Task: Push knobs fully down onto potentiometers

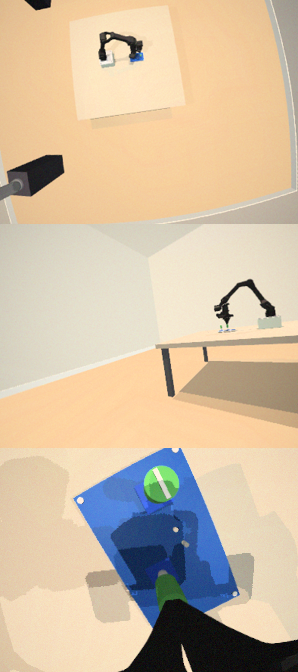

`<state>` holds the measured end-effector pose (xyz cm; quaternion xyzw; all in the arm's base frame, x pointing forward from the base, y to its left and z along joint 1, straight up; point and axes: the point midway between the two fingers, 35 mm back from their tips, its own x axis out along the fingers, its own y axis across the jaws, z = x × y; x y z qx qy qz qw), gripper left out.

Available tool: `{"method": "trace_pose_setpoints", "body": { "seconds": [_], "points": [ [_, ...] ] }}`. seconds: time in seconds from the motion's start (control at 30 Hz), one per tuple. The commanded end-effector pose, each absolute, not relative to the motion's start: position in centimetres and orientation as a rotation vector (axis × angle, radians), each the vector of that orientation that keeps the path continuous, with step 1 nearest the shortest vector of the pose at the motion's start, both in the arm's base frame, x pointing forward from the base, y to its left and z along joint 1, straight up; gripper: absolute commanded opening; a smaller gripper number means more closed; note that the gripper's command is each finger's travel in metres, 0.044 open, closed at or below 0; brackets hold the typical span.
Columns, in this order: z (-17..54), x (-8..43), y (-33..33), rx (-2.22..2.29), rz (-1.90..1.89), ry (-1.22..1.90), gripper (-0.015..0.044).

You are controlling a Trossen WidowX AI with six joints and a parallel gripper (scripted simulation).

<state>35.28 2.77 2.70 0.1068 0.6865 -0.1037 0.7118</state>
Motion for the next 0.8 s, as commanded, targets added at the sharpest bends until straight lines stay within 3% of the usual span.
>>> {"method": "trace_pose_setpoints", "body": {
  "seconds": [0.0, 0.77],
  "points": [
    [2.72, 35.21, 2.74, 0.231, -0.228, 1.524, 0.0000],
    [2.21, 35.22, 2.74, 0.231, -0.228, 1.524, 0.0000]
  ]
}}
